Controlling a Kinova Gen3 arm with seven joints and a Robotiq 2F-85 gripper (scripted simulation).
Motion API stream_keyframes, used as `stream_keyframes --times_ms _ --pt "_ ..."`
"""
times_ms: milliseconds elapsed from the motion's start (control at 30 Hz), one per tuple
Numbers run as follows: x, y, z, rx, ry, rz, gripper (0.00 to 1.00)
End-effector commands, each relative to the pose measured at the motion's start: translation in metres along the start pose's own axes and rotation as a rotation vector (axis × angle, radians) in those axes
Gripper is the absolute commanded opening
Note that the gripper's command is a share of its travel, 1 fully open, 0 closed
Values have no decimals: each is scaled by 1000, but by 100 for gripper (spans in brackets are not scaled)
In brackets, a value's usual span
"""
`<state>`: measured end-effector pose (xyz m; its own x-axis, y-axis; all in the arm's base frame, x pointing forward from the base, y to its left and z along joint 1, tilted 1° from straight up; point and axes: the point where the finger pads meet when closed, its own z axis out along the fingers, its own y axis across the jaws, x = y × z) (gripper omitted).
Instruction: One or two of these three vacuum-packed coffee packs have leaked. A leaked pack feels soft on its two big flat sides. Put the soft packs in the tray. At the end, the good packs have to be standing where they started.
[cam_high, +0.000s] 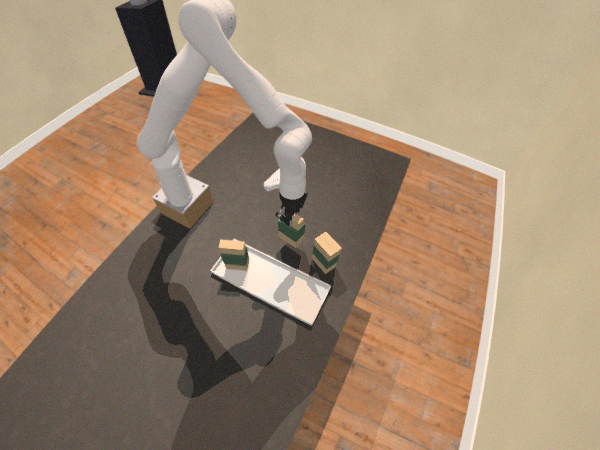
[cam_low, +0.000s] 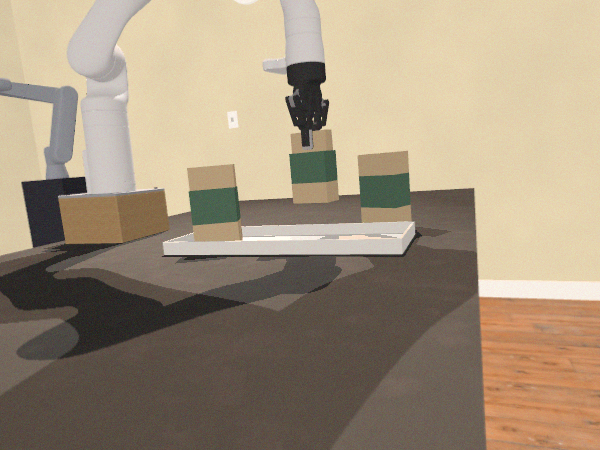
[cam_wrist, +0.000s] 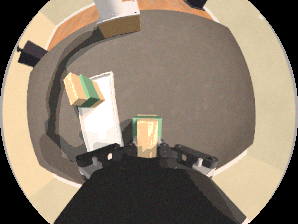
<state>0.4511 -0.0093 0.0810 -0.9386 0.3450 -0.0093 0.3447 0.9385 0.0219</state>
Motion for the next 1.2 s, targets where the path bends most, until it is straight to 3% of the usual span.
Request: stream_keyframes --times_ms 0,300,633,1167 --pt "-1 0 -1 -1 -2 0 25" --pt "-1 -2 -1 -1 -2 0 25" --pt "-6 -28 -1 -1 -2 0 25" --pt "-24 -127 -1 -1 -2 0 25"
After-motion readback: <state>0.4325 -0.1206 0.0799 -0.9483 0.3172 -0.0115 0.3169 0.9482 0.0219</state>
